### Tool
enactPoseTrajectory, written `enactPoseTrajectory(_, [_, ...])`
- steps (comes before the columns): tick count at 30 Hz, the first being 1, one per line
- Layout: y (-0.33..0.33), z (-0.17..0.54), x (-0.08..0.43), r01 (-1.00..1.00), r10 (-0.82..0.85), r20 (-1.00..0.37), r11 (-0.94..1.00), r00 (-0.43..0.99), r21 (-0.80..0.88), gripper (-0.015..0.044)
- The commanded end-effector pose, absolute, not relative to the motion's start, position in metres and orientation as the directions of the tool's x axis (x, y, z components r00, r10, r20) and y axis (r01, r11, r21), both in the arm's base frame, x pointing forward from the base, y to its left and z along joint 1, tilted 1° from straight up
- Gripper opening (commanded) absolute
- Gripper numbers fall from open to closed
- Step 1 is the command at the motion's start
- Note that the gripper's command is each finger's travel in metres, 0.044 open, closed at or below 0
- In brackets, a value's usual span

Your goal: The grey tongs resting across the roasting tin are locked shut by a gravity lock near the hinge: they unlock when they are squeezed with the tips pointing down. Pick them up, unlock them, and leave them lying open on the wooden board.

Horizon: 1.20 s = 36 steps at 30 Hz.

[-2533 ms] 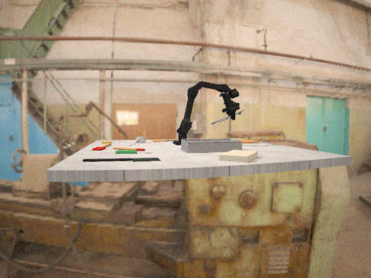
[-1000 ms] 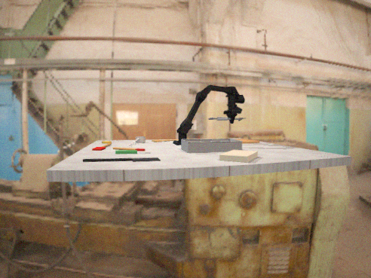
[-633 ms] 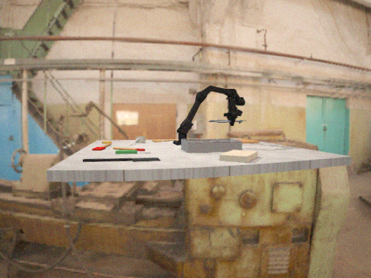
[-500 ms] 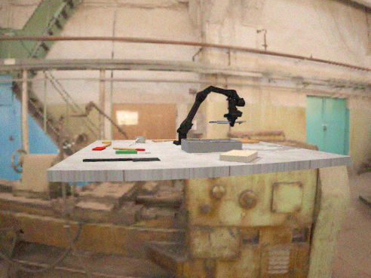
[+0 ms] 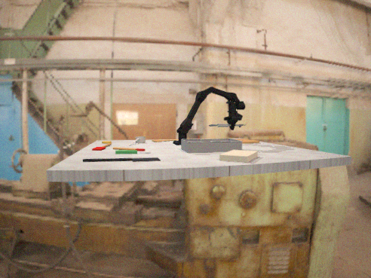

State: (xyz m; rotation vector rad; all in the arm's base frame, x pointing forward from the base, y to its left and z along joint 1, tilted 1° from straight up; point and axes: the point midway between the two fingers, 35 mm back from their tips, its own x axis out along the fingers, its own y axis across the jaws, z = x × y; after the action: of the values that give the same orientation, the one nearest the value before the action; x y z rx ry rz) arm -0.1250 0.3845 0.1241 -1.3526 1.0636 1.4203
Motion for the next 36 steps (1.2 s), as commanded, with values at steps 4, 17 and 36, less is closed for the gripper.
enactPoseTrajectory(4, [0.383, 0.111, -0.125, -0.970, 0.030, -0.999, -0.243, -0.024, 0.016, -0.0150])
enactPoseTrajectory(17, [0.381, 0.090, -0.125, -0.970, 0.030, -0.999, -0.243, -0.024, 0.016, -0.0150])
enactPoseTrajectory(36, [0.380, 0.075, -0.124, -0.969, 0.033, -0.999, -0.247, -0.019, 0.011, -0.0045])
